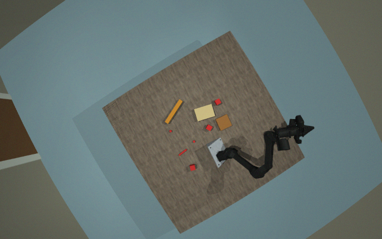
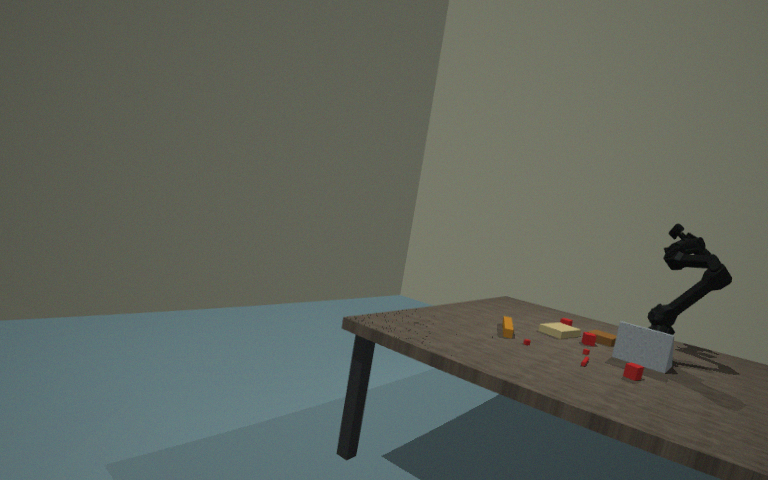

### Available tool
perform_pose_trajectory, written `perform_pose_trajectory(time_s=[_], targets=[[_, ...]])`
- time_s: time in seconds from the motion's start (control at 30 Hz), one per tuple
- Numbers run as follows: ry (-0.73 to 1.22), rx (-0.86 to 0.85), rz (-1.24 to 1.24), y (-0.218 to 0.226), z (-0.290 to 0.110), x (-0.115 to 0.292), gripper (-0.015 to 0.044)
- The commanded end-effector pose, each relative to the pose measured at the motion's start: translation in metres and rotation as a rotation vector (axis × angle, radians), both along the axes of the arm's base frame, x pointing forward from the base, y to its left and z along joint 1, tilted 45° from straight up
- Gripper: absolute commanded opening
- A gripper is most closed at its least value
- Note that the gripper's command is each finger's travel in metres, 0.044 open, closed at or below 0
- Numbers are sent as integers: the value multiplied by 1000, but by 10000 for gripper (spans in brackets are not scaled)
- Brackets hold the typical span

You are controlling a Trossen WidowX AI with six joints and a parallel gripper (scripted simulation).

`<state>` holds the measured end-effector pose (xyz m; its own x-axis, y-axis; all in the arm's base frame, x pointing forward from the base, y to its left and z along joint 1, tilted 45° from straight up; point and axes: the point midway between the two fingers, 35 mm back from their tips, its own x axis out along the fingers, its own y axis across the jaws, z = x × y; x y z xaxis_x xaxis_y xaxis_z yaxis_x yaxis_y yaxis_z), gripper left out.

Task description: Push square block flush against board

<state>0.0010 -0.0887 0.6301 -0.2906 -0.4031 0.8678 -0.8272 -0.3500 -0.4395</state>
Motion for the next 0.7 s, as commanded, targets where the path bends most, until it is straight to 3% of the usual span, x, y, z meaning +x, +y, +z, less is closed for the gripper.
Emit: perform_pose_trajectory(time_s=[0.0, 0.67], targets=[[103, 75, -48, -15, 0, 24, 0], [614, 307, -265, -68, -23, 130, 0]])
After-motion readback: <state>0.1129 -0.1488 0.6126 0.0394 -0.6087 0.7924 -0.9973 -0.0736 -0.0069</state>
